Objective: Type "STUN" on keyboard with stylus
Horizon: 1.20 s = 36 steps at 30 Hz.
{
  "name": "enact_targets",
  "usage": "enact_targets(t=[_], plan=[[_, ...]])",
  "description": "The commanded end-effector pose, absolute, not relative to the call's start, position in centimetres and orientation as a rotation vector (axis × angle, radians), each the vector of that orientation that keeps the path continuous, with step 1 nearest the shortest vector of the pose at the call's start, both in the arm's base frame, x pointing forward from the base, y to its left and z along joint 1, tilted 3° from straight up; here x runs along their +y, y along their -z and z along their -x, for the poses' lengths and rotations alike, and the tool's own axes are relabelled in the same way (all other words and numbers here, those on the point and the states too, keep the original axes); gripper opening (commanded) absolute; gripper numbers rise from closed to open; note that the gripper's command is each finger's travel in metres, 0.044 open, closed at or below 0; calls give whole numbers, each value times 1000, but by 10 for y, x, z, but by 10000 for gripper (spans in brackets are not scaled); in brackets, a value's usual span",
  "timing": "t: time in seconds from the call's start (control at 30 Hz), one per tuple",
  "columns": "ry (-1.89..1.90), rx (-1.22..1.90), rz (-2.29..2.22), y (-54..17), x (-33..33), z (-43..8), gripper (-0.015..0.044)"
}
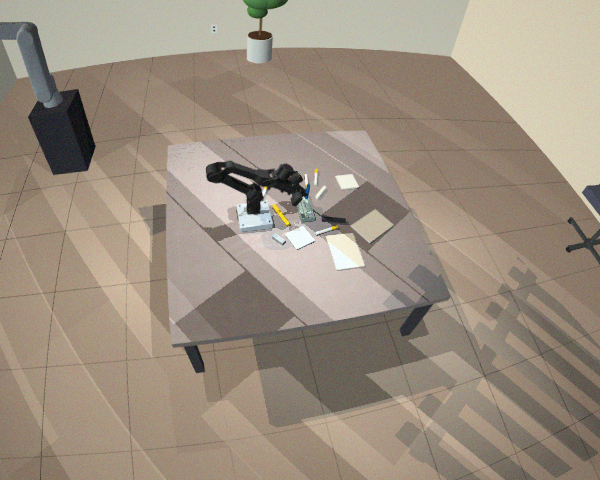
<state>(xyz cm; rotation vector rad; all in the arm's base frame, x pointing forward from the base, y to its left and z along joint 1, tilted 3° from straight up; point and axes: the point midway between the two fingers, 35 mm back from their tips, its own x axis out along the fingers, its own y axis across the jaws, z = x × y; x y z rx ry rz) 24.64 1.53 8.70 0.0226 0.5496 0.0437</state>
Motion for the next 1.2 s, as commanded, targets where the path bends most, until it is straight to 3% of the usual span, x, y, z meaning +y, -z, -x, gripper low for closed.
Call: enact_targets(t=[0.0,0.67,0.77,1.17], plan=[[-47,539,-20,-92,11,-255,0],[-48,539,-19,-74,7,-259,0],[-48,539,-19,-73,8,-260,79],[-49,539,-19,-66,9,-261,81]])
